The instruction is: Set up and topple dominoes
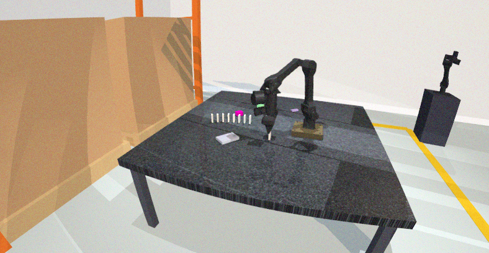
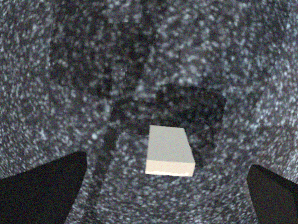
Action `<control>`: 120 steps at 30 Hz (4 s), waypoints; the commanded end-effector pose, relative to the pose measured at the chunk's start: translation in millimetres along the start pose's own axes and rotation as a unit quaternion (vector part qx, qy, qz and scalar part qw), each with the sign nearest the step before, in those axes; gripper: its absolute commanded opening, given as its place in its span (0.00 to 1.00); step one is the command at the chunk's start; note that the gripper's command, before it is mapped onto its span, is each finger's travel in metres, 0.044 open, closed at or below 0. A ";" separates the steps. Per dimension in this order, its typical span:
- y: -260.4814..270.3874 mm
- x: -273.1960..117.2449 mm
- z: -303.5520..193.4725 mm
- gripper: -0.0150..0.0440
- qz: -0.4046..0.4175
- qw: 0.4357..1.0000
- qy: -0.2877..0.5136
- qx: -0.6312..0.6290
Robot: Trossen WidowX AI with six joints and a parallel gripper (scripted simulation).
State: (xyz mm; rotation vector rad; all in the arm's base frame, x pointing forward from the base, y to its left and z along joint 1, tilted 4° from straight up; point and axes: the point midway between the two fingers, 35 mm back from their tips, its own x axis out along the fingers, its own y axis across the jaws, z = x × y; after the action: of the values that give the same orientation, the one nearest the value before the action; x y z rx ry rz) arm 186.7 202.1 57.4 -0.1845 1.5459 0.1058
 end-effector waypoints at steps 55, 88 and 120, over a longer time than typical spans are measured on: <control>-13.1 -107.4 13.3 0.44 0.001 1.000 0.000 -0.002; -185.9 -54.2 122.2 0.44 -0.008 1.000 -0.006 -0.021; -186.9 21.6 115.0 0.52 -0.008 1.000 -0.006 -0.021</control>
State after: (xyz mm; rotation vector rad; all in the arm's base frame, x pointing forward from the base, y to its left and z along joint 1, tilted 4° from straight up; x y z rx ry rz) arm 334.2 38.9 47.3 -0.2264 1.5342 0.1246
